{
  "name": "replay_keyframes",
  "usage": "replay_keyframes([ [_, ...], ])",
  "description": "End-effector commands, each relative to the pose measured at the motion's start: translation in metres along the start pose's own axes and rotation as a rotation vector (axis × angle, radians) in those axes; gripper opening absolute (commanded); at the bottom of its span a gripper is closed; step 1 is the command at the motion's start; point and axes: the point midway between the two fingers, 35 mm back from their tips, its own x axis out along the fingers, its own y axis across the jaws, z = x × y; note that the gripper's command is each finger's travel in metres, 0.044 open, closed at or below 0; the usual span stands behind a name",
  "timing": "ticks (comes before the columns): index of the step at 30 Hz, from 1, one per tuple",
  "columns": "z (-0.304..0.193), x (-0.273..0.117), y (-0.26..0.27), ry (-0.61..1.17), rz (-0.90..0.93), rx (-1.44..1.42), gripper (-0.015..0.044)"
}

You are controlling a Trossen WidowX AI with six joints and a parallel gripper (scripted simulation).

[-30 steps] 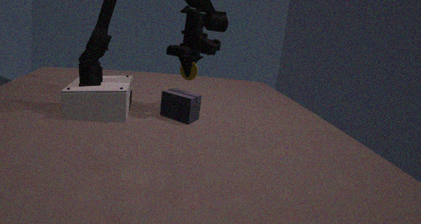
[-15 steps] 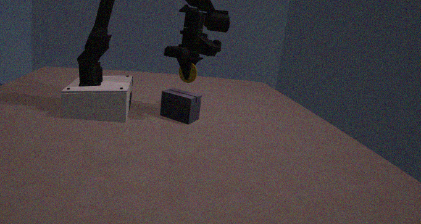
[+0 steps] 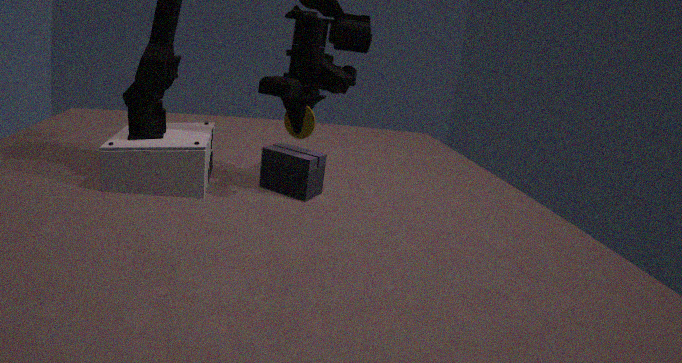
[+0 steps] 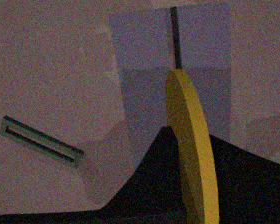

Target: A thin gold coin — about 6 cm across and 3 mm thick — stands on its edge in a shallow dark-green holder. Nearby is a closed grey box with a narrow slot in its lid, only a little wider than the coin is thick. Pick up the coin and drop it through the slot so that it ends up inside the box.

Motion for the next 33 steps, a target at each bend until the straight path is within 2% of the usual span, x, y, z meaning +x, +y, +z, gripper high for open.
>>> replay_keyframes([
  [1, 0.0014, 0.0011, -0.0077, -0.001, -0.004, -0.003, 0.0000],
  [33, 0.0016, 0.0007, -0.0072, -0.001, 0.000, -0.002, 0.0000],
])
